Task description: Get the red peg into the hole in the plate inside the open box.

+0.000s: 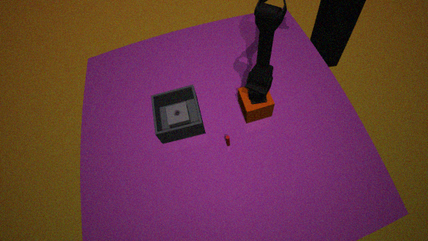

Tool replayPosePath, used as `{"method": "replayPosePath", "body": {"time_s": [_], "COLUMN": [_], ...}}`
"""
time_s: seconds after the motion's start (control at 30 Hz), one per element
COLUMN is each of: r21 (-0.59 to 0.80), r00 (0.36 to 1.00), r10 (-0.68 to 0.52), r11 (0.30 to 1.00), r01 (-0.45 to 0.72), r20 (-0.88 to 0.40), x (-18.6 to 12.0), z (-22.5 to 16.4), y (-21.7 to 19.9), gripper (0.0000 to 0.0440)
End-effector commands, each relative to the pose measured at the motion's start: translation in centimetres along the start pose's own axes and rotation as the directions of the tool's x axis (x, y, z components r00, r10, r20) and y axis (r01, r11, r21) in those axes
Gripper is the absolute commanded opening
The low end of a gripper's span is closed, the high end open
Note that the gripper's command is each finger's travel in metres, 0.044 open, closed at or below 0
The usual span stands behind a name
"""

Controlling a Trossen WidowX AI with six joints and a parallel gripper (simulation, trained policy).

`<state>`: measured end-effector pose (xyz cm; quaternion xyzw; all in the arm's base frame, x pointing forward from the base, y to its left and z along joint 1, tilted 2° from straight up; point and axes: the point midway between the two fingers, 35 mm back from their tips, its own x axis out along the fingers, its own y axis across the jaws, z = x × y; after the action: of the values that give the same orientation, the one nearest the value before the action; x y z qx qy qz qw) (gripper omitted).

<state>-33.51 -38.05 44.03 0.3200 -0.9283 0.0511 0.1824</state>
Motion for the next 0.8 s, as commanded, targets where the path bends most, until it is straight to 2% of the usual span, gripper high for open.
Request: {"method": "replayPosePath", "body": {"time_s": [0.0,0.1,0.4,0.57,0.77], "r21": [-0.017,-0.067,-0.216,-0.290,-0.367], "r00": [1.000,0.996,0.938,0.883,0.802], "r10": [-0.014,-0.067,-0.241,-0.325,-0.413], "r11": [1.000,0.995,0.930,0.856,0.732], "r01": [0.014,0.071,0.296,0.427,0.574], "r20": [0.013,0.061,0.250,0.339,0.431], "x": [-0.1,-0.6,-4.9,-8.3,-13.1], "z": [0.4,1.7,5.7,7.3,8.4], "y": [-0.6,-3.3,-14.1,-19.3,-24.7], "gripper": [0.0413,0.0440,0.0440,0.0440,0.0440]}}
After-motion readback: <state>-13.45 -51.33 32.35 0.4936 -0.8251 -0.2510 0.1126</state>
